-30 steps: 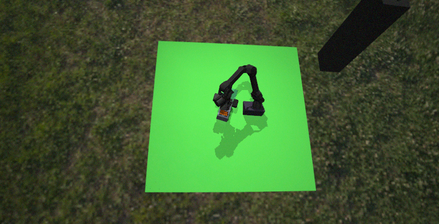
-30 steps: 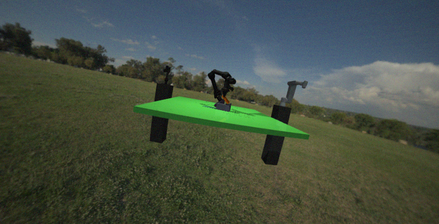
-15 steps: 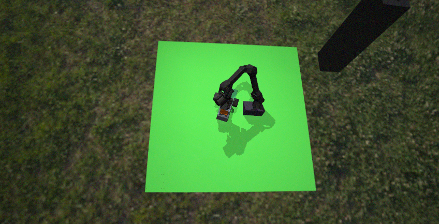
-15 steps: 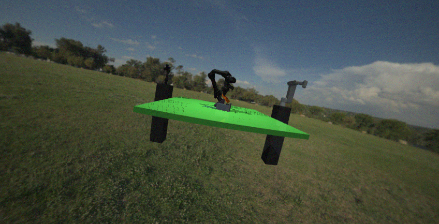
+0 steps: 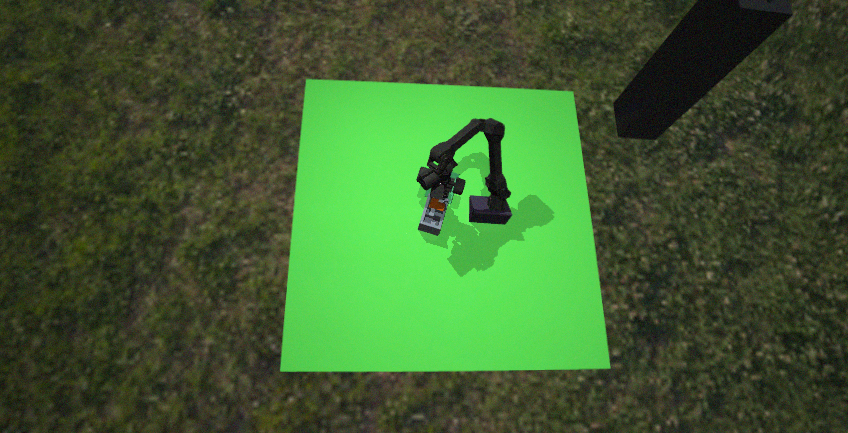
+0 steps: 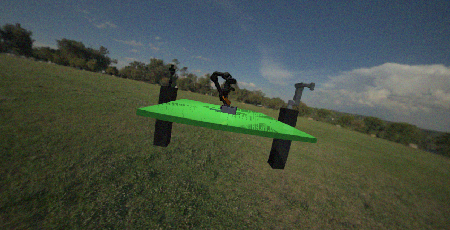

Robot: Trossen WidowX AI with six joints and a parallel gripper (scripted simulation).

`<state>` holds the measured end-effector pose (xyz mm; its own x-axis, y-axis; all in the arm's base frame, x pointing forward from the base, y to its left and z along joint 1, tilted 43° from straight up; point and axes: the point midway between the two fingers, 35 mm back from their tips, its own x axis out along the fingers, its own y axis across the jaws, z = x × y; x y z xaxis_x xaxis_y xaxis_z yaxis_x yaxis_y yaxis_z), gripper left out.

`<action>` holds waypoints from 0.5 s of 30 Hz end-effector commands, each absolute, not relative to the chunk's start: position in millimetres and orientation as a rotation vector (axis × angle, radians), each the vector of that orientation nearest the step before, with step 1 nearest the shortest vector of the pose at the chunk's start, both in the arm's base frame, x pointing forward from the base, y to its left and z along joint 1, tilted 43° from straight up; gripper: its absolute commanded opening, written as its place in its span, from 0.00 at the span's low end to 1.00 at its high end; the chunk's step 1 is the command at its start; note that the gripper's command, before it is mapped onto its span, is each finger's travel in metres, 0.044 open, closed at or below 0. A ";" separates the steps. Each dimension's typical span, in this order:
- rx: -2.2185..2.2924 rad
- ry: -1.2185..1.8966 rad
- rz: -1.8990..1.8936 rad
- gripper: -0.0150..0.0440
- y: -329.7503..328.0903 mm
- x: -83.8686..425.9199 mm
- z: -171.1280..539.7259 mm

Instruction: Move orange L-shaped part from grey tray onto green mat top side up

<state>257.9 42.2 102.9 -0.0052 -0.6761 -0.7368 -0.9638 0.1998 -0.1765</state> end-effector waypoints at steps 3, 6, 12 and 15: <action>-1.552 1.755 0.502 0.25 25.4 249.7 117.0; -1.553 1.756 0.502 0.25 17.6 246.0 124.2; -1.553 1.757 0.502 0.25 -1.5 236.4 142.0; -1.554 1.757 0.502 0.25 -11.1 231.4 150.9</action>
